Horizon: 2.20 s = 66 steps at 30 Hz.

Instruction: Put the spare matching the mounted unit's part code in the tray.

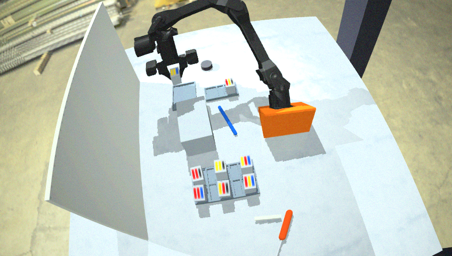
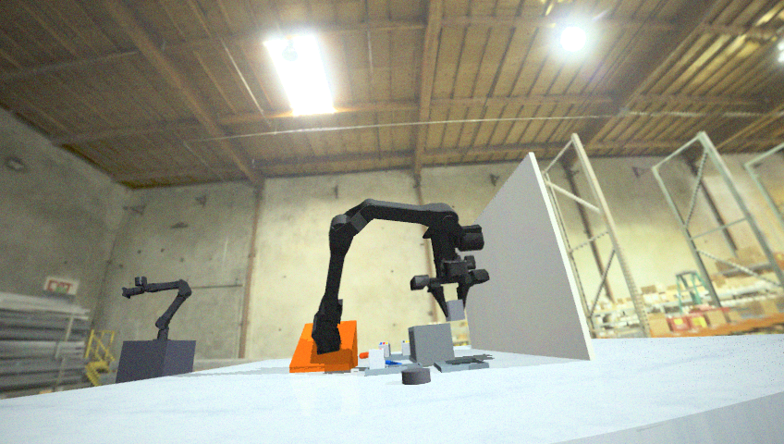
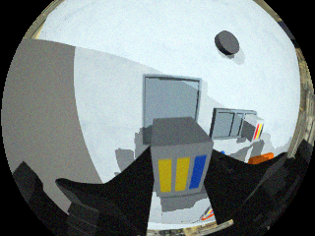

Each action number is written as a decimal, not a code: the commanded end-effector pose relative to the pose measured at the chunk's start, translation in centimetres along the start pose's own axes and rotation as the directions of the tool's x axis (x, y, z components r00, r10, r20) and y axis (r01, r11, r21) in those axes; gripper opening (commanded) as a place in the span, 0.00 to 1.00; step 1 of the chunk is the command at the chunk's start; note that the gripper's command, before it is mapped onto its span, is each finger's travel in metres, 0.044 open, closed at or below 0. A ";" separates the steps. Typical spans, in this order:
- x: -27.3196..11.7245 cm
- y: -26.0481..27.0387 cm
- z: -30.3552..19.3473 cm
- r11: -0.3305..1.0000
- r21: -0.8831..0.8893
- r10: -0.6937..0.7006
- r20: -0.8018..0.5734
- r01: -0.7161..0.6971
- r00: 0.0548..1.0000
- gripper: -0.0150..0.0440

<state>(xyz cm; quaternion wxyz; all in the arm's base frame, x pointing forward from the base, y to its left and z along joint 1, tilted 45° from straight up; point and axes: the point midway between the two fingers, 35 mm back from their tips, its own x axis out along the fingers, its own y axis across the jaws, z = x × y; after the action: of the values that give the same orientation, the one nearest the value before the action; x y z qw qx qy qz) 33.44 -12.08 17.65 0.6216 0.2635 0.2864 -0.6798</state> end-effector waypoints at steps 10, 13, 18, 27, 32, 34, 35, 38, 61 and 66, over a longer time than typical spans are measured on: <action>1.1 0.0 0.1 1.000 -0.004 -0.002 0.005 0.002 1.000 0.25; 1.3 0.1 0.1 1.000 -0.004 -0.002 0.005 0.002 1.000 0.25; 1.7 0.1 0.1 1.000 -0.004 -0.003 0.005 0.003 1.000 0.25; 2.5 0.1 0.1 1.000 -0.003 -0.005 0.006 0.005 1.000 0.25; 2.9 0.1 0.1 1.000 -0.003 -0.006 0.006 0.006 1.000 0.25; 3.0 0.0 0.1 1.000 -0.003 -0.006 0.006 0.006 1.000 0.25; 3.1 0.0 0.1 1.000 -0.003 -0.006 0.006 0.006 1.000 0.25; 3.3 0.0 0.1 1.000 -0.003 -0.007 0.006 0.007 1.000 0.25; 5.2 -0.1 0.2 1.000 -0.002 -0.011 0.008 0.011 1.000 0.25; 5.6 -0.2 0.2 1.000 -0.002 -0.012 0.009 0.012 1.000 0.25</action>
<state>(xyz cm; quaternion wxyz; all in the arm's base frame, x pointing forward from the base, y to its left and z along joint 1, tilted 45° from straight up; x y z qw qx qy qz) 32.86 -15.90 13.93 0.6179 0.2615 0.2859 -0.6842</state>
